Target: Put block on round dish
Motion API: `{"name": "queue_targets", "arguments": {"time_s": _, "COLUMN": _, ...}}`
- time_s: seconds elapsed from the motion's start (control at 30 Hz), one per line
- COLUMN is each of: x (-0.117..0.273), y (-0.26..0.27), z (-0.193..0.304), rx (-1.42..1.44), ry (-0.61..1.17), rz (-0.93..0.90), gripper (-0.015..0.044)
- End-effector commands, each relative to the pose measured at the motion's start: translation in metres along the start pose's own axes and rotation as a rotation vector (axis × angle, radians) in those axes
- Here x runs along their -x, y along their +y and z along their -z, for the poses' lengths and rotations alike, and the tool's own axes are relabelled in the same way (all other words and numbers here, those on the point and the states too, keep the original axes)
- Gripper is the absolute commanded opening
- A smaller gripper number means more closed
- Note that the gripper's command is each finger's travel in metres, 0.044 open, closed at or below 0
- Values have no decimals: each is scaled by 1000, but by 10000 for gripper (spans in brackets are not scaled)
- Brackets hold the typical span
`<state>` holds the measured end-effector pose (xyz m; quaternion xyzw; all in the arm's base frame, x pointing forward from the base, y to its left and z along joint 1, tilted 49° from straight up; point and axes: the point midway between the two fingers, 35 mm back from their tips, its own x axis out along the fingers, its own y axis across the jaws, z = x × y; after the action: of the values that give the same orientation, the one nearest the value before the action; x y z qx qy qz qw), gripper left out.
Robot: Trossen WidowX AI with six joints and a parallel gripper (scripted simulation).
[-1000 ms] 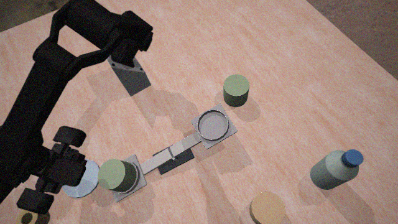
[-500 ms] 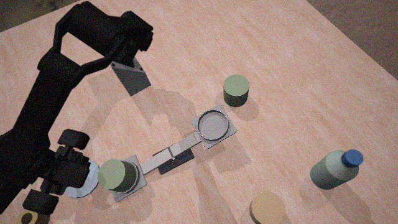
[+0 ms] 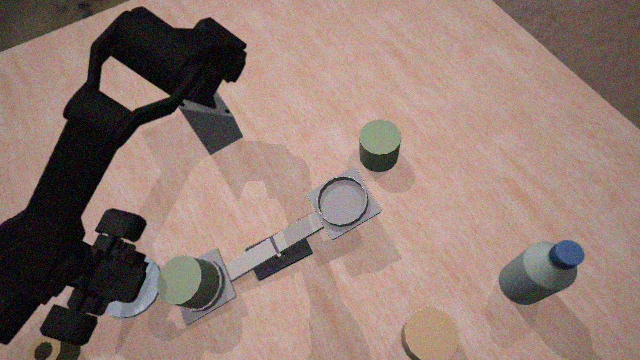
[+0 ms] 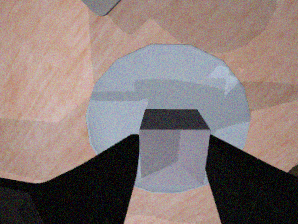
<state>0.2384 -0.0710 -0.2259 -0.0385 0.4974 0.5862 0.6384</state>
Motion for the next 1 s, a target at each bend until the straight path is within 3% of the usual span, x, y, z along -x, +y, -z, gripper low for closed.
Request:
{"name": "queue_targets", "arguments": {"time_s": 0.0, "x": 0, "y": 0, "z": 0, "rx": 2, "ry": 0, "rz": 1, "gripper": 289}}
{"name": "queue_targets", "arguments": {"time_s": 0.2, "x": 0, "y": -2, "z": 1, "rx": -17, "ry": 10, "rz": 5, "gripper": 440}}
{"name": "queue_targets", "arguments": {"time_s": 0.5, "x": 55, "y": 0, "z": 1, "rx": -8, "ry": -2, "rz": 0, "gripper": 440}}
{"name": "queue_targets", "arguments": {"time_s": 0.7, "x": 60, "y": 1, "z": 1, "rx": -6, "ry": -4, "rz": 0, "gripper": 440}}
{"name": "queue_targets", "arguments": {"time_s": 0.83, "x": 100, "y": 2, "z": 2, "rx": -15, "ry": -5, "rz": 10, "gripper": 440}}
{"name": "queue_targets", "arguments": {"time_s": 0.97, "x": 103, "y": 2, "z": 2, "rx": -16, "ry": -5, "rz": 10, "gripper": 440}}
